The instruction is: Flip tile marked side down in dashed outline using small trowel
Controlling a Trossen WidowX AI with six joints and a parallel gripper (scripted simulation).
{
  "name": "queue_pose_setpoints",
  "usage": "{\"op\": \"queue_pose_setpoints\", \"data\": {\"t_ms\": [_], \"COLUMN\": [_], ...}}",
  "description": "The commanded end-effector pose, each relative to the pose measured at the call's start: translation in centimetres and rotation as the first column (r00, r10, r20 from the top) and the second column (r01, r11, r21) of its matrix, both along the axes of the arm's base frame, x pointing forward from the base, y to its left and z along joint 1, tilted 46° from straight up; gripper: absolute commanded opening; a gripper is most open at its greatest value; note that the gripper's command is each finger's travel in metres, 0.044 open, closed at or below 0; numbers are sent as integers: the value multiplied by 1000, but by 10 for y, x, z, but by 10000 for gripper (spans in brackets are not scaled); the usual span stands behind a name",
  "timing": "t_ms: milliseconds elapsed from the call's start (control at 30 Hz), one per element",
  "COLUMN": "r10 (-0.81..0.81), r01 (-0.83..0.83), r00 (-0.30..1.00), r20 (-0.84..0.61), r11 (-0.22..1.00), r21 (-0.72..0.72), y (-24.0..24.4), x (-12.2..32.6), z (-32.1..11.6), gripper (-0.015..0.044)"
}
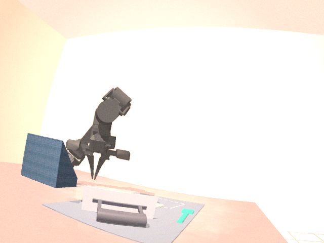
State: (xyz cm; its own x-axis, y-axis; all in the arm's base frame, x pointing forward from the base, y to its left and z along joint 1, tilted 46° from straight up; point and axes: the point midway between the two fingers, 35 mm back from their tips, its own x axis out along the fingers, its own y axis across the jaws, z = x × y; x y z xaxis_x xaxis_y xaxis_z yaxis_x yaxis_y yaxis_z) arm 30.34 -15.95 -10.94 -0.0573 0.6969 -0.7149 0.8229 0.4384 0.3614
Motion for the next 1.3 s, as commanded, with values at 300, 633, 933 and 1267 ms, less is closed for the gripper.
{"op": "queue_pose_setpoints", "data": {"t_ms": [300,633,933,1267], "r10": [183,402,555,657], "r01": [-185,-415,-585,-711], "r00": [967,823,609,304], "r20": [180,403,567,689], "r11": [983,908,797,638], "r21": [-3,-58,-152,-295], "y": [-11,-25,-36,-47], "x": [8,16,23,28], "z": [-3,-7,-11,-15], "gripper": [100,100,100,100]}}
